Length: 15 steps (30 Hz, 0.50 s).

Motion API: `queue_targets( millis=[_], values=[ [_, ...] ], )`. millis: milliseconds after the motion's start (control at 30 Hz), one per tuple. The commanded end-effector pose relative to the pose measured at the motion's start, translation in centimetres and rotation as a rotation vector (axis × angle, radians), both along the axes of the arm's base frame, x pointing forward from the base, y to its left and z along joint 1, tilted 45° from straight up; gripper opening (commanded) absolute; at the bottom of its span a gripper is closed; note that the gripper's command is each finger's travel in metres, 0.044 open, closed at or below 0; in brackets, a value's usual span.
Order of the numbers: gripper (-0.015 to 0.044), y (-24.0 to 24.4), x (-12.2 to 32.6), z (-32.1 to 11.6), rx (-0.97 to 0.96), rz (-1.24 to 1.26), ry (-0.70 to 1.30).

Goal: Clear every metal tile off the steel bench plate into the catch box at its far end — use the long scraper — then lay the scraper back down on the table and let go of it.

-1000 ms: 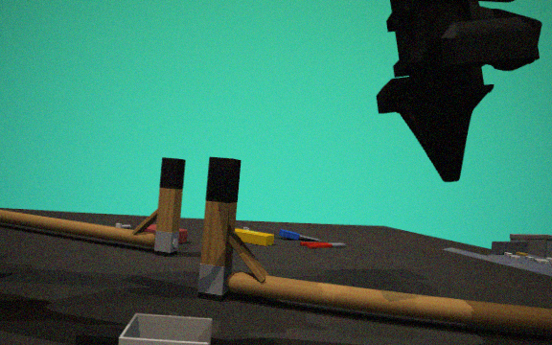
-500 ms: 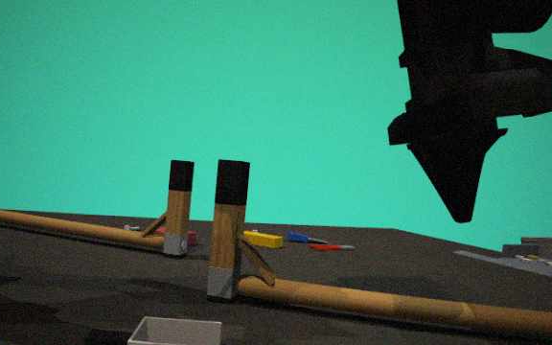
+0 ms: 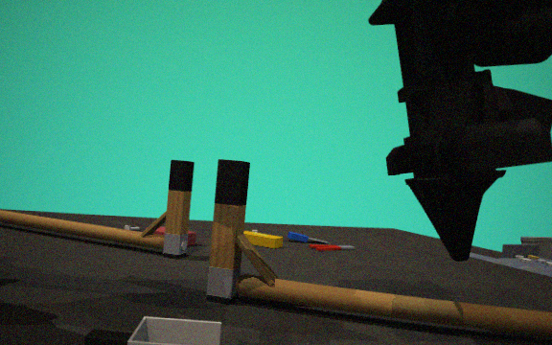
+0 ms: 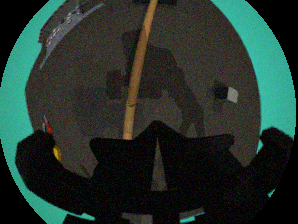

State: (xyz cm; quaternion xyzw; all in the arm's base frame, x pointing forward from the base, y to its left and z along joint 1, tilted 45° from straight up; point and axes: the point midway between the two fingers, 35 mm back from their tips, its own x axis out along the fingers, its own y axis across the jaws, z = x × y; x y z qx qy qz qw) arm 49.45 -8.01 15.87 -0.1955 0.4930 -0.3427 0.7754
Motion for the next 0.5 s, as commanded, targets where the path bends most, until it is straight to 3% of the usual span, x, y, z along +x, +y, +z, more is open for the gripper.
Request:
queue_targets(
  millis=[0,467],
  values=[
    [0.0,-0.7,-0.1,-0.8,0.001,0.002,0.005],
    [0.0,-2.8,-0.2,-2.7,-0.002,0.003,0.004]
  ],
)
